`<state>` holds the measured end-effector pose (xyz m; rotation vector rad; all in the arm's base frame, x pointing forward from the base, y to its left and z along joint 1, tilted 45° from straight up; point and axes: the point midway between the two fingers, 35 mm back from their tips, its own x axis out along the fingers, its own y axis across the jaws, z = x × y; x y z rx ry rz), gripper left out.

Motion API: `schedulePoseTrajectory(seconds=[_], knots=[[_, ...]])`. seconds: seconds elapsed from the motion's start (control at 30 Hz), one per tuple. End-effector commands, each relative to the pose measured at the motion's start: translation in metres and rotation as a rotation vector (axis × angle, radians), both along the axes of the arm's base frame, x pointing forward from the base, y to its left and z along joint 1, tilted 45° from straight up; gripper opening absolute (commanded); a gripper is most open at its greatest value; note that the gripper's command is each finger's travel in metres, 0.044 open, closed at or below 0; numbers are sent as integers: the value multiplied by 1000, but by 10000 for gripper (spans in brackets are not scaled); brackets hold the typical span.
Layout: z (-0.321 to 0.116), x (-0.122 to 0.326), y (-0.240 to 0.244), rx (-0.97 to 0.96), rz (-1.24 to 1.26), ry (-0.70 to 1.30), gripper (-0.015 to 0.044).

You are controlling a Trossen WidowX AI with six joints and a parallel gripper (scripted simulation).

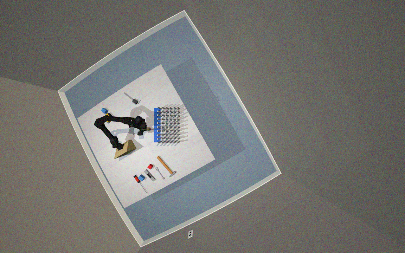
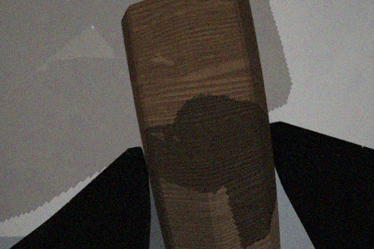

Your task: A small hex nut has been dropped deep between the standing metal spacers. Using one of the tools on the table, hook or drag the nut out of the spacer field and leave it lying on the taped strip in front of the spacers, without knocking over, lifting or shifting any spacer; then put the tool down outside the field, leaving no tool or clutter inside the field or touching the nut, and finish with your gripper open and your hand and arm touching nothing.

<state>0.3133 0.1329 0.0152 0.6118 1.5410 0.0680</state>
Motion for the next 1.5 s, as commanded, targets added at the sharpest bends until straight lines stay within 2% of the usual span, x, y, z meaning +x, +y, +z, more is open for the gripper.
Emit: schedulePoseTrajectory(seconds=[0.0, 1.47], knots=[[1, -3, 0, -1, -5, 0, 0], [10, -29, 6, -1, -5, 2, 0]])
